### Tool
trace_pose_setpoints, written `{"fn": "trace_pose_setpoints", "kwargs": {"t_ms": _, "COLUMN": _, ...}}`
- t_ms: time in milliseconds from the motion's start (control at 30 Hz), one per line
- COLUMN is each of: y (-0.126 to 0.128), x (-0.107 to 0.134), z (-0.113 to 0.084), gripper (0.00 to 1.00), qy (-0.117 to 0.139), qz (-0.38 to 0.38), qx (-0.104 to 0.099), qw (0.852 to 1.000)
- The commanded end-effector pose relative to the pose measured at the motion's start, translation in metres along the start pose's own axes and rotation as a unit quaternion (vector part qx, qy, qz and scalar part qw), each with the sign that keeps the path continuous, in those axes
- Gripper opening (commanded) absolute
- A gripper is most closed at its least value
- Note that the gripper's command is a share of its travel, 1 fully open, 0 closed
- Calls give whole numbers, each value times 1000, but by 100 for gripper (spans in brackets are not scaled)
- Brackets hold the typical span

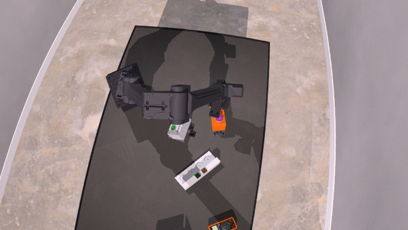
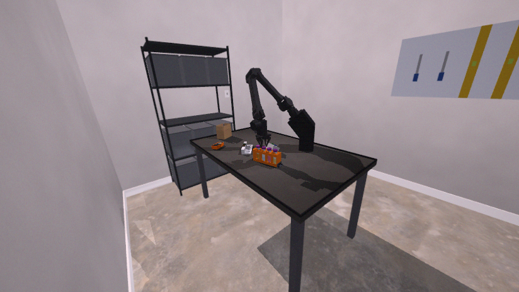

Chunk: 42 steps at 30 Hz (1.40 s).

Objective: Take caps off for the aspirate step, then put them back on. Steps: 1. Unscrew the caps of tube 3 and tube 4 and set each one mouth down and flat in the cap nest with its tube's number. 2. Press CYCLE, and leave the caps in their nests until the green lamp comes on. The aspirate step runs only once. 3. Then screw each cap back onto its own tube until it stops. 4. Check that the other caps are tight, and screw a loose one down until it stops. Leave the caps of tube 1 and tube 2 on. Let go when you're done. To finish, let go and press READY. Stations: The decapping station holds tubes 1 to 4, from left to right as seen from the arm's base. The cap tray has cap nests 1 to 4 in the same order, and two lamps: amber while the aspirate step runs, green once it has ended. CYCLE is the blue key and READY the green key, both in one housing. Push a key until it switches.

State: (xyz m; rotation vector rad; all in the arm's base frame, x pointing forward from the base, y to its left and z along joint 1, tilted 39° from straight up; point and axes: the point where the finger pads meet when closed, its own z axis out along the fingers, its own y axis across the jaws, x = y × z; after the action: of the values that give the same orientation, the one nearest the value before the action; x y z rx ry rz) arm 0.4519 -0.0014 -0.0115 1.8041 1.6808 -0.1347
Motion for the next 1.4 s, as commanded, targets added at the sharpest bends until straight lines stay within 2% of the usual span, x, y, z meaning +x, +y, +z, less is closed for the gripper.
{"fn": "trace_pose_setpoints", "kwargs": {"t_ms": 0, "y": 15, "x": 6, "z": 1, "gripper": 49, "qy": 5, "qz": 2, "qx": -12, "qw": 1000}}
{"fn": "trace_pose_setpoints", "kwargs": {"t_ms": 367, "y": 15, "x": 0, "z": 11, "gripper": 49, "qy": 2, "qz": 7, "qx": -8, "qw": 1000}}
{"fn": "trace_pose_setpoints", "kwargs": {"t_ms": 1067, "y": 14, "x": 0, "z": 16, "gripper": 49, "qy": 2, "qz": 8, "qx": -8, "qw": 1000}}
{"fn": "trace_pose_setpoints", "kwargs": {"t_ms": 1367, "y": 3, "x": -1, "z": 19, "gripper": 49, "qy": 0, "qz": 3, "qx": -1, "qw": 1000}}
